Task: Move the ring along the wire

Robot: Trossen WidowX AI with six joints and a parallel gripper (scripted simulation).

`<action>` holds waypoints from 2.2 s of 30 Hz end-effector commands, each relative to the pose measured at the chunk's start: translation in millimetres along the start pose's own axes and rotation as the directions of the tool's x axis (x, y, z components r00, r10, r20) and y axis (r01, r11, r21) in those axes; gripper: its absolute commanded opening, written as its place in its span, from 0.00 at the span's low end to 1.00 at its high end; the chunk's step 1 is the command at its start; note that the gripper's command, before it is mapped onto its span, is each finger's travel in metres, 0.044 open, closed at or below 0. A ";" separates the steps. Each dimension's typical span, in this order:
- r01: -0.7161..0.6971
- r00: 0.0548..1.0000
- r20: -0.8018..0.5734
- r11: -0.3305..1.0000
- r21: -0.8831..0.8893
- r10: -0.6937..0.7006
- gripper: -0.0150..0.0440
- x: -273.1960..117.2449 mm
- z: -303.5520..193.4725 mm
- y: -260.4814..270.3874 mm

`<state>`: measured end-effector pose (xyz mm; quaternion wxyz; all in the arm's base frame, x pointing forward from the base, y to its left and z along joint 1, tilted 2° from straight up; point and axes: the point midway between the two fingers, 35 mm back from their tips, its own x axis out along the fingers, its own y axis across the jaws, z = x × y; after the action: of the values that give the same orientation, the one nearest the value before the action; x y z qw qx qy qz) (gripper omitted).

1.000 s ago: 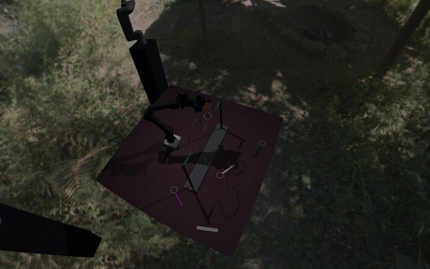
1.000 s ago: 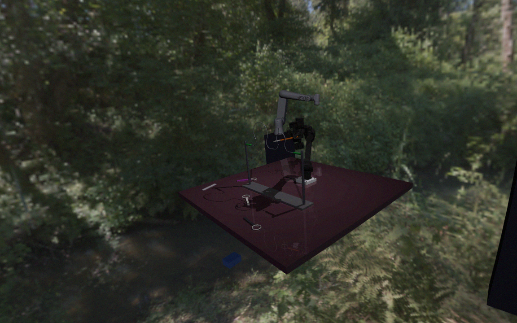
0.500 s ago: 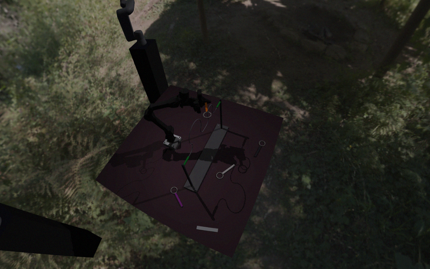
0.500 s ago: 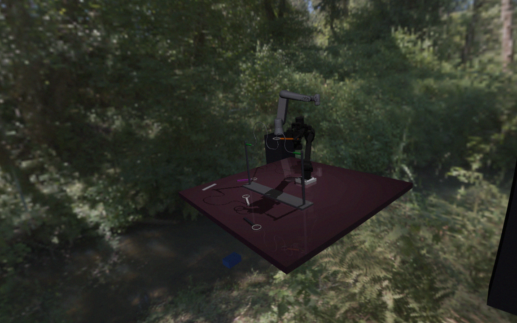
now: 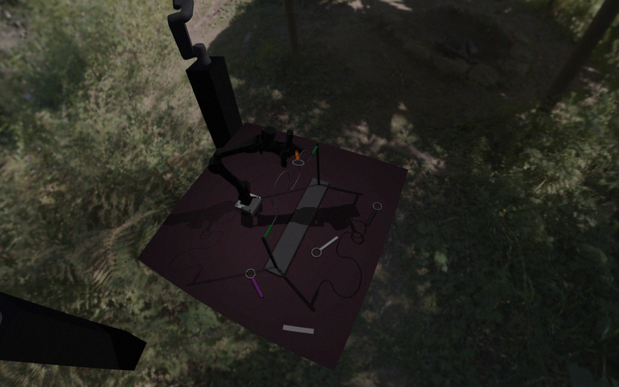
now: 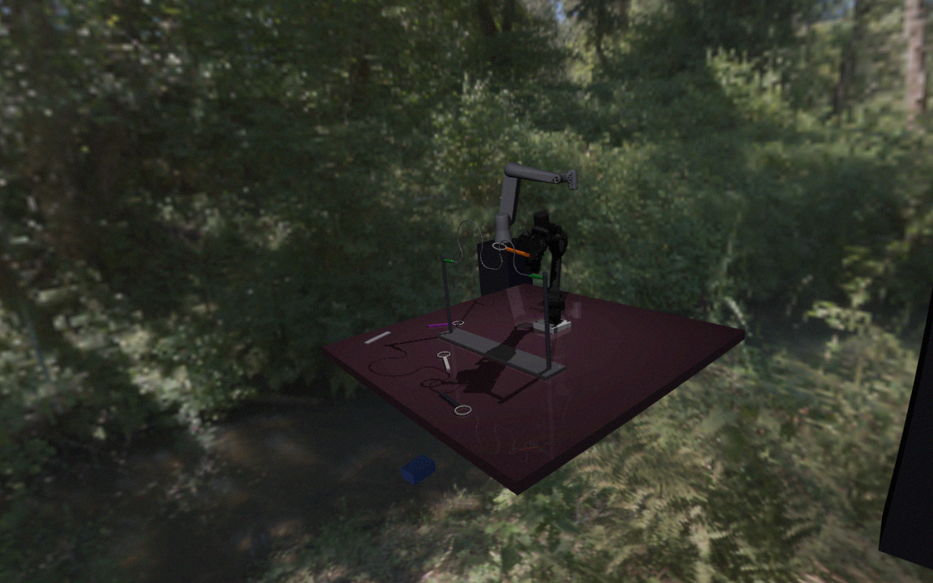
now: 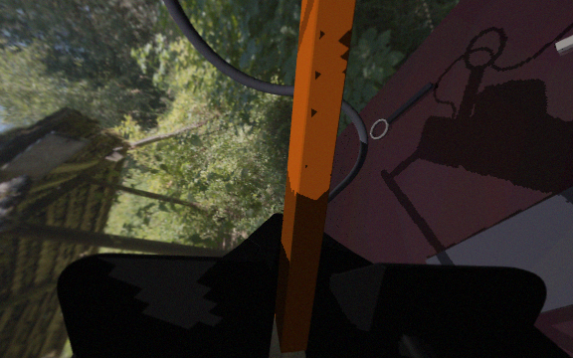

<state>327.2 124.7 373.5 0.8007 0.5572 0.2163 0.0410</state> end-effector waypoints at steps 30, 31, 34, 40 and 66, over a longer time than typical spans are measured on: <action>0.382 0.923 0.212 0.695 -0.609 -0.322 0.00 -3.4 19.9 -52.3; 0.392 0.918 0.221 0.677 -0.623 -0.328 0.00 -3.9 21.1 -53.6; 0.420 0.904 0.250 0.622 -0.661 -0.346 0.00 -5.4 24.6 -57.3; 0.472 0.874 0.310 0.503 -0.724 -0.374 0.00 -8.9 32.2 -63.8; 0.592 0.721 0.582 -0.102 -0.799 -0.376 0.00 -29.3 71.1 -75.9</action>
<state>317.1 31.1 329.3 0.9339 -0.1883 0.2582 -0.1605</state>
